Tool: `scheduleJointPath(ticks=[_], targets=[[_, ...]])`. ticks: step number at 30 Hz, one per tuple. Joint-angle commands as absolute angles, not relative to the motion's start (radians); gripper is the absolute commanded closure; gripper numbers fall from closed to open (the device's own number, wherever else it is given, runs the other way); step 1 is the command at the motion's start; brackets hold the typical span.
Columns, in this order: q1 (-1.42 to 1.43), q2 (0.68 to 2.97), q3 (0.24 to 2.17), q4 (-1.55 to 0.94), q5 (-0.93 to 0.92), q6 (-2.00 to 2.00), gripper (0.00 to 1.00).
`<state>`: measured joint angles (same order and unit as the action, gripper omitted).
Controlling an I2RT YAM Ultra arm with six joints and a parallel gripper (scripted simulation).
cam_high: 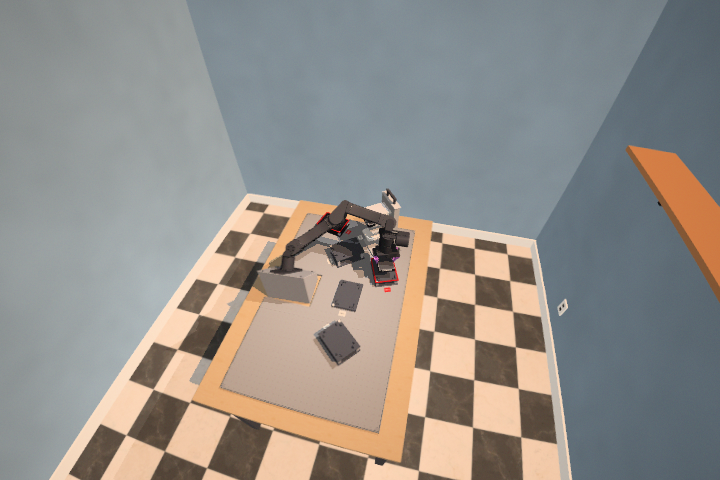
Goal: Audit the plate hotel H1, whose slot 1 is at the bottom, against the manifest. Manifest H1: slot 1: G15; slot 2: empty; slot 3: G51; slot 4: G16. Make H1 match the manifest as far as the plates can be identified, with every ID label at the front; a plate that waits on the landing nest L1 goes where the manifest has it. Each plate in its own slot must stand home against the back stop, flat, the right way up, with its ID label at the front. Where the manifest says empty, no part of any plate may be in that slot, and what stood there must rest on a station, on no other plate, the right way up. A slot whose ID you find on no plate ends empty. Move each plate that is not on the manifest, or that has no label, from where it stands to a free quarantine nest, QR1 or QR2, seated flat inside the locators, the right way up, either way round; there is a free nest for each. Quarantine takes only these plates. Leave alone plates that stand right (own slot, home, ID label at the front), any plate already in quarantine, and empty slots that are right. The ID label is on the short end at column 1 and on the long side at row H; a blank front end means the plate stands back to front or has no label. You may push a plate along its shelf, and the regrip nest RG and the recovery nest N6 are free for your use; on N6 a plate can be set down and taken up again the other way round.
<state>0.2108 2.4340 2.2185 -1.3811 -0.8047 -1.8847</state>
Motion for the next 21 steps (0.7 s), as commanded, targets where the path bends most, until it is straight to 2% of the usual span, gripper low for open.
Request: scheduleJointPath(ticks=[1,21], targets=[[0.183,2.401,2.203,-1.356,-0.812,-1.869,0.14],[0.184,2.389,2.183,-1.348,-0.812,-1.865,0.14]])
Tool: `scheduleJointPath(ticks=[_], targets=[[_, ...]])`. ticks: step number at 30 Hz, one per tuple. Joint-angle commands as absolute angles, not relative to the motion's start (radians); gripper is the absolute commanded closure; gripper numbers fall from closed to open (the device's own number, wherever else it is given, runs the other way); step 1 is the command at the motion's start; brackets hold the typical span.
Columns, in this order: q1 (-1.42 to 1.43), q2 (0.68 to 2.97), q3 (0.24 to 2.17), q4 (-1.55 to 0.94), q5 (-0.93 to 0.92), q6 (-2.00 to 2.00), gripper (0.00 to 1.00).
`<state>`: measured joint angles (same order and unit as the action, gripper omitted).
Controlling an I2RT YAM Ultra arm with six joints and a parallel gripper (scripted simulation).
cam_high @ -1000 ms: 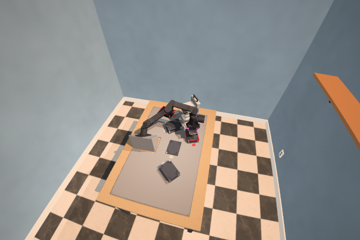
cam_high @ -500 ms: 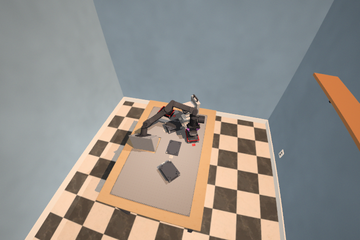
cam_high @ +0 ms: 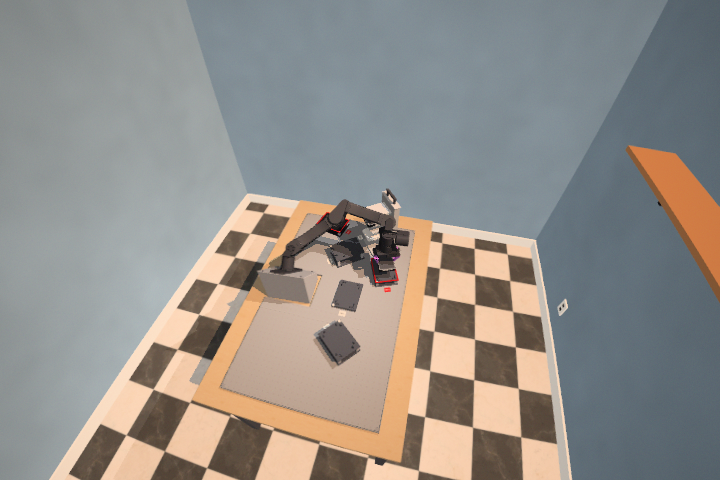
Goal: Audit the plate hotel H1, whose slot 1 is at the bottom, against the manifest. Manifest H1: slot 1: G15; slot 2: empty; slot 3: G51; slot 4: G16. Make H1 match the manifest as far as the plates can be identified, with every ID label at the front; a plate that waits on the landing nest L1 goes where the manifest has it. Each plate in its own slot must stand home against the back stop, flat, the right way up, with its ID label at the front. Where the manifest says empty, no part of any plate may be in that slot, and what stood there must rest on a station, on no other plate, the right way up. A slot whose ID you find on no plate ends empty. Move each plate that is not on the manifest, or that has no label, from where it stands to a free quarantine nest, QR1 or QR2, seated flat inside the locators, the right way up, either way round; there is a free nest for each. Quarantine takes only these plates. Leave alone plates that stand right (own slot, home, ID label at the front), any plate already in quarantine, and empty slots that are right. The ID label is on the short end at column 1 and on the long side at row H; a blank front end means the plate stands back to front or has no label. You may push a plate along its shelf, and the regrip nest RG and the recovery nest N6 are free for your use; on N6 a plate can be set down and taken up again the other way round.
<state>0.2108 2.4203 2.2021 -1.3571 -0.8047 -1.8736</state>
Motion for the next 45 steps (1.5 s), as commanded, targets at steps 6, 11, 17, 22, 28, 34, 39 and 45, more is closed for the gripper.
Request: scheduleJointPath(ticks=[6,11,17,22,28,34,39,45], targets=[[0.183,2.387,2.179,-1.346,-0.812,-1.867,0.14],[0.183,2.385,2.174,-1.344,-0.812,-1.868,0.14],[0.183,2.383,2.177,-1.347,-0.812,-1.869,0.14],[0.184,2.383,2.169,-1.336,-0.812,-1.866,0.14],[0.190,2.380,2.153,-1.318,-0.812,-1.857,0.14],[0.207,2.378,2.142,-1.304,-0.812,-1.850,0.14],[0.206,2.376,2.132,-1.289,-0.812,-1.842,0.14],[0.223,2.374,2.120,-1.271,-0.812,-1.831,0.14]])
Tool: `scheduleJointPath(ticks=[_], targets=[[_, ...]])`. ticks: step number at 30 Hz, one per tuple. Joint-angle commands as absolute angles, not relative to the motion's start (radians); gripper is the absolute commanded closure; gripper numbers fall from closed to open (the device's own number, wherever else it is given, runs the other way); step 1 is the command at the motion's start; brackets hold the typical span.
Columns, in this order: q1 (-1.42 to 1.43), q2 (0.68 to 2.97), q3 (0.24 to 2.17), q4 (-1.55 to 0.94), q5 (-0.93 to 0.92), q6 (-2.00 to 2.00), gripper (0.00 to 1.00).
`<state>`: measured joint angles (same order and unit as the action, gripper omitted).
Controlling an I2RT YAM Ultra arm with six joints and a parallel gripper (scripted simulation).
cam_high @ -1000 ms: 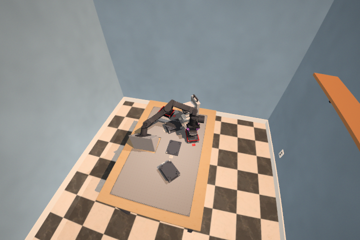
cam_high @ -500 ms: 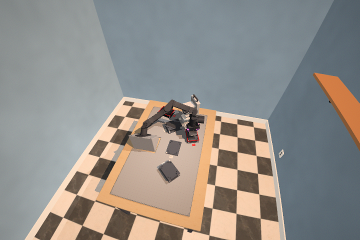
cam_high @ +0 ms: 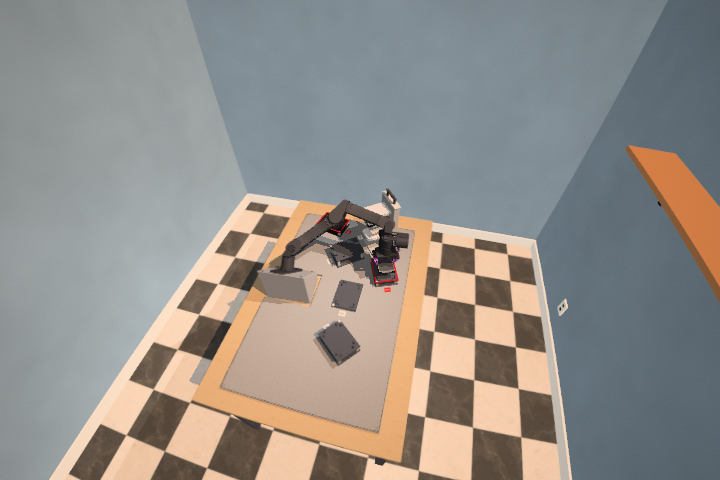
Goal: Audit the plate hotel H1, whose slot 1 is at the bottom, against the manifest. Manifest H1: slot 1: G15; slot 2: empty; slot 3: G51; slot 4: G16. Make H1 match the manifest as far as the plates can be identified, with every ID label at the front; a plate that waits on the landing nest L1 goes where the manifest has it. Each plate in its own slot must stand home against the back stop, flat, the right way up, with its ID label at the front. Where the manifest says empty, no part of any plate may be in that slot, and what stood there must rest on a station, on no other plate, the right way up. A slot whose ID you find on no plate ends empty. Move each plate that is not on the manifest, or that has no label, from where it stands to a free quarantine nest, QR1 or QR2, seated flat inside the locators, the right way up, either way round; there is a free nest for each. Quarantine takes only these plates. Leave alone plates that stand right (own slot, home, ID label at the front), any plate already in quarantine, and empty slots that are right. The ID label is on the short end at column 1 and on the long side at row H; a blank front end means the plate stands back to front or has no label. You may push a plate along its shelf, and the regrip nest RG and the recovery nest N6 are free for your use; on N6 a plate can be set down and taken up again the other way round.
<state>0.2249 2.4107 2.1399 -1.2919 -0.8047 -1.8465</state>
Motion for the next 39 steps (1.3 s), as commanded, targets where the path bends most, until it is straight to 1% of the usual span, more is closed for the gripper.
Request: scheduleJointPath(ticks=[1,39], targets=[[0.224,2.373,2.118,-1.269,-0.812,-1.829,0.14],[0.243,2.368,2.053,-1.172,-0.807,-1.779,0.14]])
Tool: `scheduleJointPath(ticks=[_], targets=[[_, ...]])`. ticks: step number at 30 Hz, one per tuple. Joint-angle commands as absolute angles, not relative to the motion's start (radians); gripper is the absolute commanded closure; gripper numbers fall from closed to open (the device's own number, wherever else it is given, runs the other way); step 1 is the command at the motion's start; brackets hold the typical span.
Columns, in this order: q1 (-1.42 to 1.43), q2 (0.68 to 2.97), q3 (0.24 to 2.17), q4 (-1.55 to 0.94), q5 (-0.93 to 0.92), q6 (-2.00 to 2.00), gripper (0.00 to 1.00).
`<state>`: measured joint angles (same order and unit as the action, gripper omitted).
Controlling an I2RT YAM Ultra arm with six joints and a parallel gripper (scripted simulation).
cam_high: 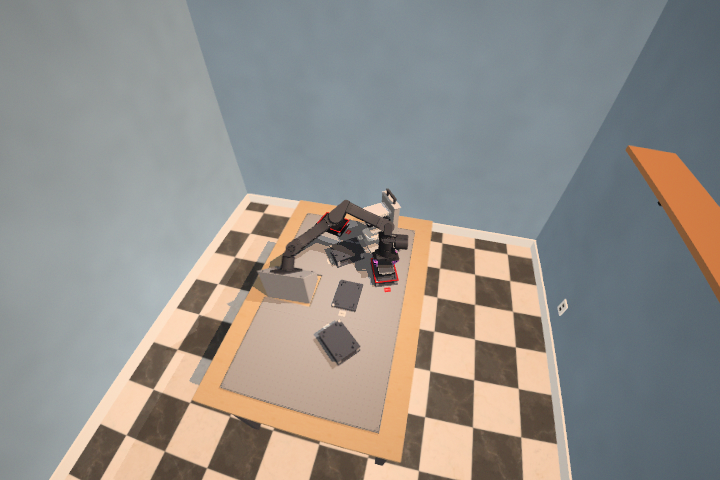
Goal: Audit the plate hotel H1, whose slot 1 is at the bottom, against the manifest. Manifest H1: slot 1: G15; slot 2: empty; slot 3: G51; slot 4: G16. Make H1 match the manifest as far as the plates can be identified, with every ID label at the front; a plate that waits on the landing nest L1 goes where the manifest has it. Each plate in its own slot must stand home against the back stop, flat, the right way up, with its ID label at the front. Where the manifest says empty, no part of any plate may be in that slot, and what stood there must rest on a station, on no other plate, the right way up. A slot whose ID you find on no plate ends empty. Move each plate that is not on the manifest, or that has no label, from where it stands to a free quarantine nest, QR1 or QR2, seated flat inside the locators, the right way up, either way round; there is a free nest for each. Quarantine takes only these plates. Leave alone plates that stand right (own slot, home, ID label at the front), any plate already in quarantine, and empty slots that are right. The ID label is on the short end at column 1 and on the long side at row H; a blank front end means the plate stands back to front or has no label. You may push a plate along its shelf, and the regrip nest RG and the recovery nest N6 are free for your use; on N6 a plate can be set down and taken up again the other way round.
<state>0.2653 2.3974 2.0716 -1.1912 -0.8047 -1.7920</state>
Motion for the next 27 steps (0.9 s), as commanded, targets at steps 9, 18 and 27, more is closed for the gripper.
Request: scheduleJointPath(ticks=[9,18,27], targets=[[0.261,2.369,2.035,-1.146,-0.806,-1.767,0.14],[0.272,2.369,2.022,-1.125,-0.805,-1.757,0.14],[0.279,2.370,2.006,-1.099,-0.804,-1.745,0.14]])
